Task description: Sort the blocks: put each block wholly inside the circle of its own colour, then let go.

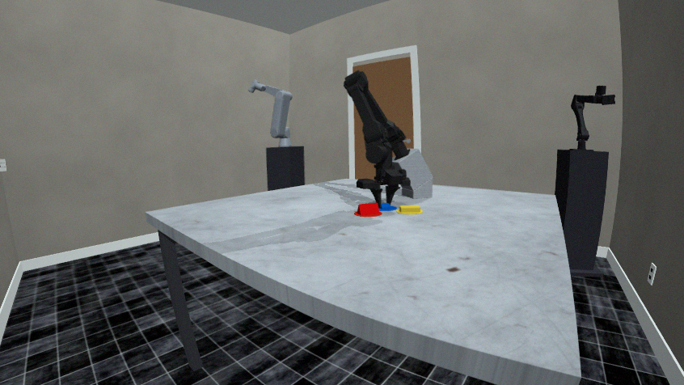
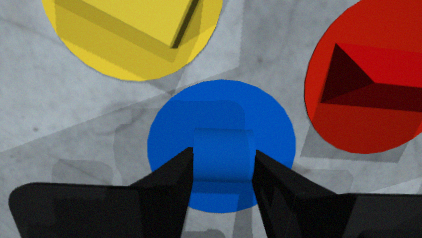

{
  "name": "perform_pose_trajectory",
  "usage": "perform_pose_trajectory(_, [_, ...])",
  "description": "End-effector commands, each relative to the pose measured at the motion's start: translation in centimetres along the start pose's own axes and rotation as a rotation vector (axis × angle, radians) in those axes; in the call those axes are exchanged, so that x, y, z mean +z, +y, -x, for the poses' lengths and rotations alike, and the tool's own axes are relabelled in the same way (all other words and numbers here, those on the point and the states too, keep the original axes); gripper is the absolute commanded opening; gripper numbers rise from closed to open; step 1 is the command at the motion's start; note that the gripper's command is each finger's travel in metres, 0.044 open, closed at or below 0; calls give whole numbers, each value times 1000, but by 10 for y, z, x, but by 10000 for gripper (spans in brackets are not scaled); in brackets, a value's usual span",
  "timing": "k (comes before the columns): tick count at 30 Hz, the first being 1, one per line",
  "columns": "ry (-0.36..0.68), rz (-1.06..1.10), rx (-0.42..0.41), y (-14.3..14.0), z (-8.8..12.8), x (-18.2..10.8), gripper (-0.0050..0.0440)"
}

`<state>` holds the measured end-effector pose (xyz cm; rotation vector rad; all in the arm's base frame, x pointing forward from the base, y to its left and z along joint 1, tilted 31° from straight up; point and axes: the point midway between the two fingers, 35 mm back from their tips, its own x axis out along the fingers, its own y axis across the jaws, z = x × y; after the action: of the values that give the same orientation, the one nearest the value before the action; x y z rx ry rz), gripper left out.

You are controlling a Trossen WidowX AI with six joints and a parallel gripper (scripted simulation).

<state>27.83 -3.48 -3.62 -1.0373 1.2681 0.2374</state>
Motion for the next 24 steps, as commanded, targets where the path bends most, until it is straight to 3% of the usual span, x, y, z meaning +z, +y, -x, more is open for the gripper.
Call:
perform_pose_trajectory(1, [-12,-6,-13,-4,4,3,85])
perform_pose_trajectory(7, [-12,-6,-13,-4,4,3,85])
perform_pose_trajectory(12, [-12,-6,-13,-4,4,3,195])
perform_pose_trajectory(24, [-12,-6,-13,-4,4,3,195])
